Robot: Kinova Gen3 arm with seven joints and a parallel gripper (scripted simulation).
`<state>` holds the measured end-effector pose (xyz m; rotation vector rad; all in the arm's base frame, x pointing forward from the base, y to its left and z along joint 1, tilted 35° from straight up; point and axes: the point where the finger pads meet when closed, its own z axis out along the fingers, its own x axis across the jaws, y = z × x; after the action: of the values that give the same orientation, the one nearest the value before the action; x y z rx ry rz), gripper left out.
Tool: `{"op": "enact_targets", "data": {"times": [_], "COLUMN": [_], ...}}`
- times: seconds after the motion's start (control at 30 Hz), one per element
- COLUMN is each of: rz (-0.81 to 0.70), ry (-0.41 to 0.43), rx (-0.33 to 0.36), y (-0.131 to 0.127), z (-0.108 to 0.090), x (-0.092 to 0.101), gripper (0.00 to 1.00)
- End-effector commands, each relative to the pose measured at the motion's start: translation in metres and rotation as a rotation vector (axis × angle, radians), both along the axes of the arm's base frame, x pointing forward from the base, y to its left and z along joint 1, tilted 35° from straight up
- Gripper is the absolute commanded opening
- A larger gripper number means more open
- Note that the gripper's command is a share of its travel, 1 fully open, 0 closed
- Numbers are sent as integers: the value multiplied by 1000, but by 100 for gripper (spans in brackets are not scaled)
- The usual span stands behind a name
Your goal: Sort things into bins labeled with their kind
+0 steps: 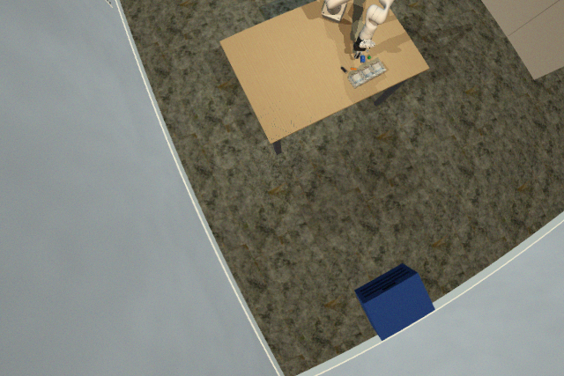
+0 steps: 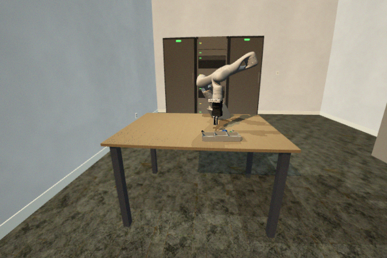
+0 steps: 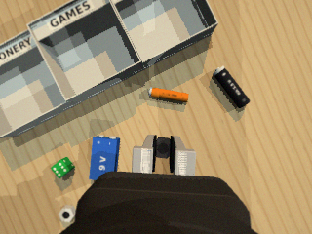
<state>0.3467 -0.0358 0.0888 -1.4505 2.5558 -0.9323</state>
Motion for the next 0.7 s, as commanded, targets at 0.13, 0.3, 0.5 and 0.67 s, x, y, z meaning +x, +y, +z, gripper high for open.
{"op": "enact_targets", "data": {"times": [0.13,0.3,0.5,0.67], "rz": [-15,-138,-301,-494], "ry": [-4,-75,-169,-281], "rx": [12,62,128,207], "y": [-16,-24,-32,-42], "z": [20,33,45,61], "x": [33,53,72,95], "gripper": [34,34,34,34]}}
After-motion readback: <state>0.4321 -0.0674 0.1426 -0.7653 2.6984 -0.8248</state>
